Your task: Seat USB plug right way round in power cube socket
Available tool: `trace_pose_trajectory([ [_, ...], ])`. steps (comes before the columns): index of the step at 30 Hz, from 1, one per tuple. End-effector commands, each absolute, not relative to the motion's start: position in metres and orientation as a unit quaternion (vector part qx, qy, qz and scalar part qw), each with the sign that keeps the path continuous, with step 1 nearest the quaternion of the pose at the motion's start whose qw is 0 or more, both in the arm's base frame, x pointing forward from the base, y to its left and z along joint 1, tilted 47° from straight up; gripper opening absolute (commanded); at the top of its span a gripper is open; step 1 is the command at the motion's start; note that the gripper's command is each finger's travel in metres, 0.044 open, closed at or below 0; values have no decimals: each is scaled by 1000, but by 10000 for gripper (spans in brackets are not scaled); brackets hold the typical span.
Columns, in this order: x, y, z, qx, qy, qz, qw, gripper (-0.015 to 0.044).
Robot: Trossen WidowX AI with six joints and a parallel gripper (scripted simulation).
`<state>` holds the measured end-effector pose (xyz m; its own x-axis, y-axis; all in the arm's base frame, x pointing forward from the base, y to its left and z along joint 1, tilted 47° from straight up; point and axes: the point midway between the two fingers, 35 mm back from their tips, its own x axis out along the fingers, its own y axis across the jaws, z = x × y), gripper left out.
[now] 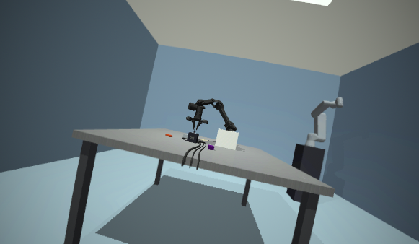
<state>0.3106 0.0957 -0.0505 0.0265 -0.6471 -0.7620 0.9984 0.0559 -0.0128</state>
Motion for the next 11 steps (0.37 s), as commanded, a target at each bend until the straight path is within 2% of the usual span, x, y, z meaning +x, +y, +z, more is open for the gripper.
trace_pose_trajectory([
  [1,311,96,-50,284,309,-626,658,95],
  [11,310,104,-43,284,309,-625,658,95],
])
